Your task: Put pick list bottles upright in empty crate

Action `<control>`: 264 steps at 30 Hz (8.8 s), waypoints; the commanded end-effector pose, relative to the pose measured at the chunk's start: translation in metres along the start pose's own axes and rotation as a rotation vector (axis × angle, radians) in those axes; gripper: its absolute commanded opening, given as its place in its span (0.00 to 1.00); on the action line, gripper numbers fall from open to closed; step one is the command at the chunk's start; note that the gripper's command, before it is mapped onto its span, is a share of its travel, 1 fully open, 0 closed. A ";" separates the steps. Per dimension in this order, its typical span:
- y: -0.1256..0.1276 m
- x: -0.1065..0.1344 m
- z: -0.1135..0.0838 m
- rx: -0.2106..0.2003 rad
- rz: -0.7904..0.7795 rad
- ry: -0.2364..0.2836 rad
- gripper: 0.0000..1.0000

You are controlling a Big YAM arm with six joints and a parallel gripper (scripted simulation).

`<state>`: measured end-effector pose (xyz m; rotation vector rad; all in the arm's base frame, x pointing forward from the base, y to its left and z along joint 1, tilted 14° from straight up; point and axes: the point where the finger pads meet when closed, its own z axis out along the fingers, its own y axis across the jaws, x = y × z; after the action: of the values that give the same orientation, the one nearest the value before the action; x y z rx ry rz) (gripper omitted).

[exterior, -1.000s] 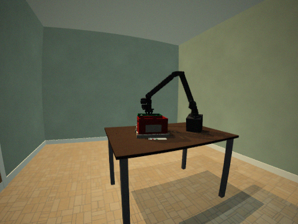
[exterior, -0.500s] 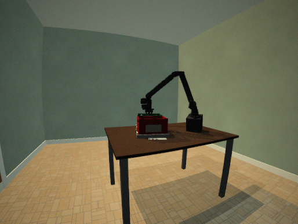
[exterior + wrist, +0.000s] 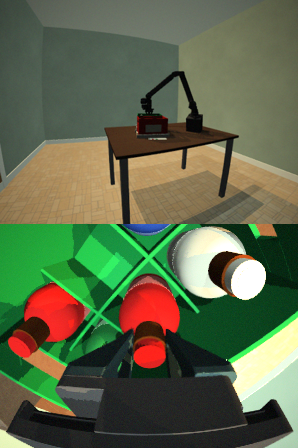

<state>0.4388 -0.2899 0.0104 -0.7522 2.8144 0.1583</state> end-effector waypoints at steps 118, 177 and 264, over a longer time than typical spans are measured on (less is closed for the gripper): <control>-0.012 -0.003 -0.197 0.068 -0.011 -0.021 0.00; -0.026 -0.002 -0.224 0.051 -0.006 -0.015 0.00; 0.114 -0.069 -0.217 0.042 -0.012 -0.024 0.00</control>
<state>0.3909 -0.1986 0.2036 -0.7624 2.8384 0.2026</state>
